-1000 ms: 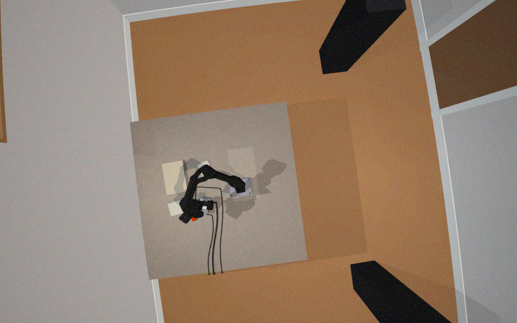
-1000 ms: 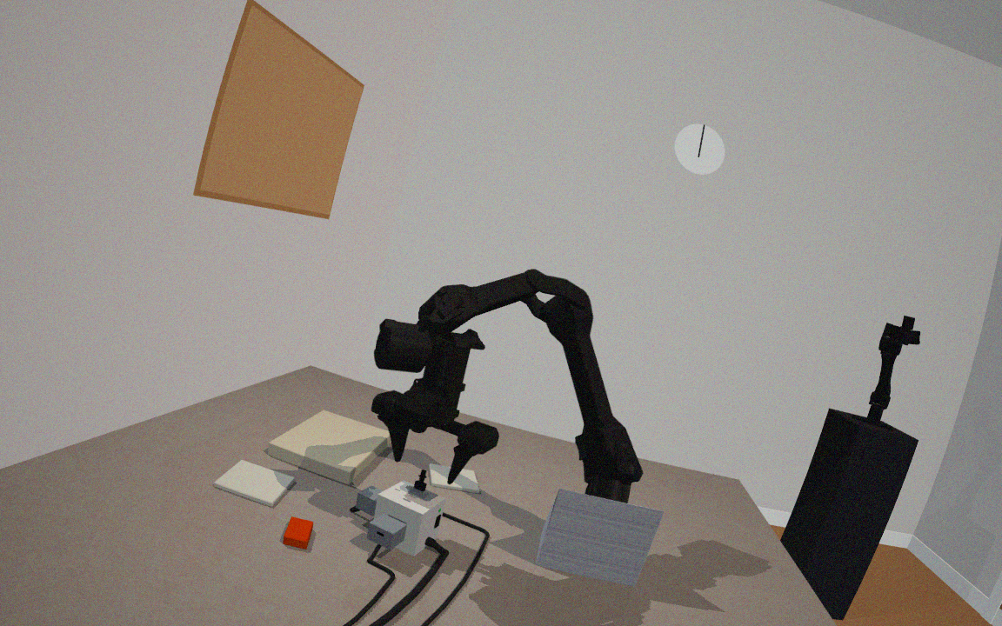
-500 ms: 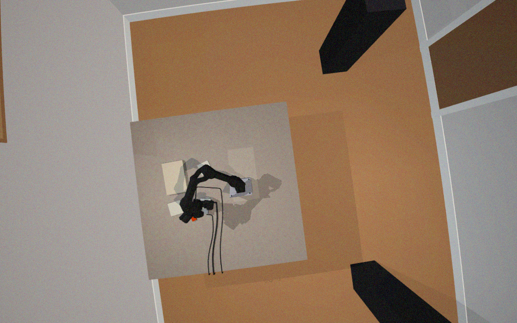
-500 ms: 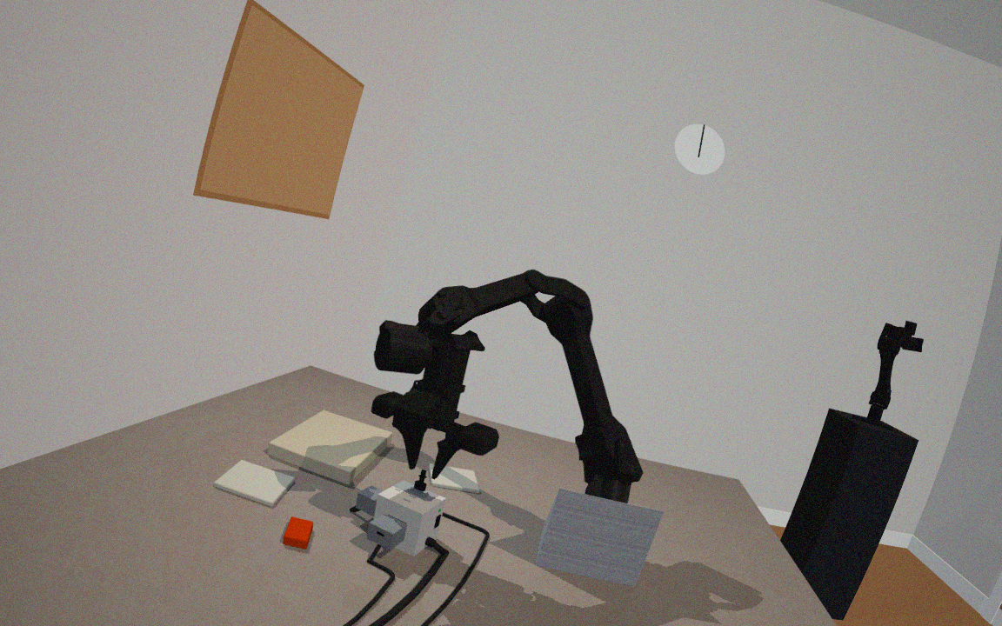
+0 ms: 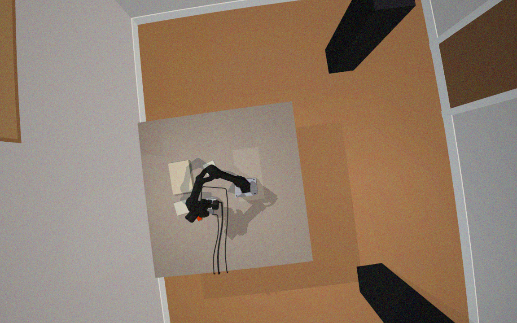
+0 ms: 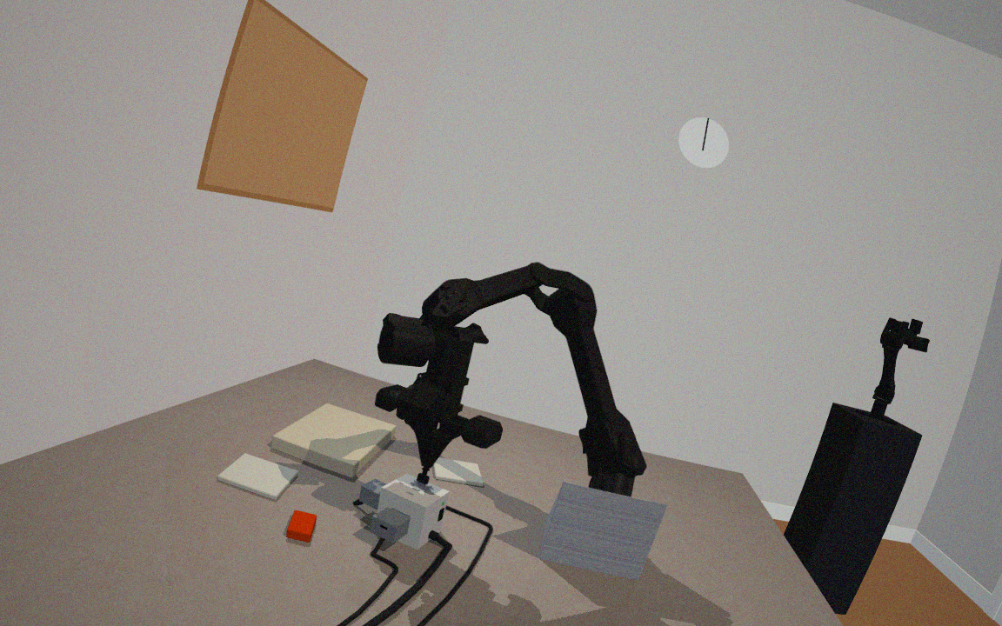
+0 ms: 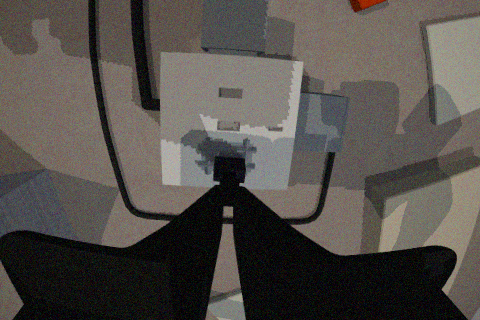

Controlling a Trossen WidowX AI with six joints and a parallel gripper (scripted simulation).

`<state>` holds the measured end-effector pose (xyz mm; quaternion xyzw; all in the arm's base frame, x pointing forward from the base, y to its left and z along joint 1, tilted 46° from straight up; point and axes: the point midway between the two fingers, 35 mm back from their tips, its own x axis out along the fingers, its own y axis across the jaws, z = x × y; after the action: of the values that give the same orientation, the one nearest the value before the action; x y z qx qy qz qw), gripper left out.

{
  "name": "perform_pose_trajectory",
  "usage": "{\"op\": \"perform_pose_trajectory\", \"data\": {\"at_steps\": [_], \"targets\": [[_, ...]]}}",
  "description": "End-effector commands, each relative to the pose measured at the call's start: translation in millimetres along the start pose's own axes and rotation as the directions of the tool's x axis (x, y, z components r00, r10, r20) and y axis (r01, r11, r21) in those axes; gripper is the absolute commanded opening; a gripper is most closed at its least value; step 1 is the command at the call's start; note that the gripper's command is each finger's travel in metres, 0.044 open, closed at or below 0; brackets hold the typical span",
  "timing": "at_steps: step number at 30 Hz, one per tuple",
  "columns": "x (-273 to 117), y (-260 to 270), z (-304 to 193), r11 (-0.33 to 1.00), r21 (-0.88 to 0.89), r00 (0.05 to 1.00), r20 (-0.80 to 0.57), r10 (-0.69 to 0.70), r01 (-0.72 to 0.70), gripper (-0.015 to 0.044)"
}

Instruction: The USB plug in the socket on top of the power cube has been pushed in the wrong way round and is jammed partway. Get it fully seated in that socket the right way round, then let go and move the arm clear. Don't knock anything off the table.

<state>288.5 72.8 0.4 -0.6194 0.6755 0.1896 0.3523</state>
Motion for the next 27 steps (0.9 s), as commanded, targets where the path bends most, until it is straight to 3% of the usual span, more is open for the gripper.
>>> {"op": "perform_pose_trajectory", "data": {"at_steps": [1,27], "targets": [[-0.1,-0.2,0.0,1.000,0.001,1.000,0.000,0.000,0.000,0.0000],[-12.3,0.1,0.1,1.000,0.000,1.000,0.000,0.000,0.000,0.0000]]}}
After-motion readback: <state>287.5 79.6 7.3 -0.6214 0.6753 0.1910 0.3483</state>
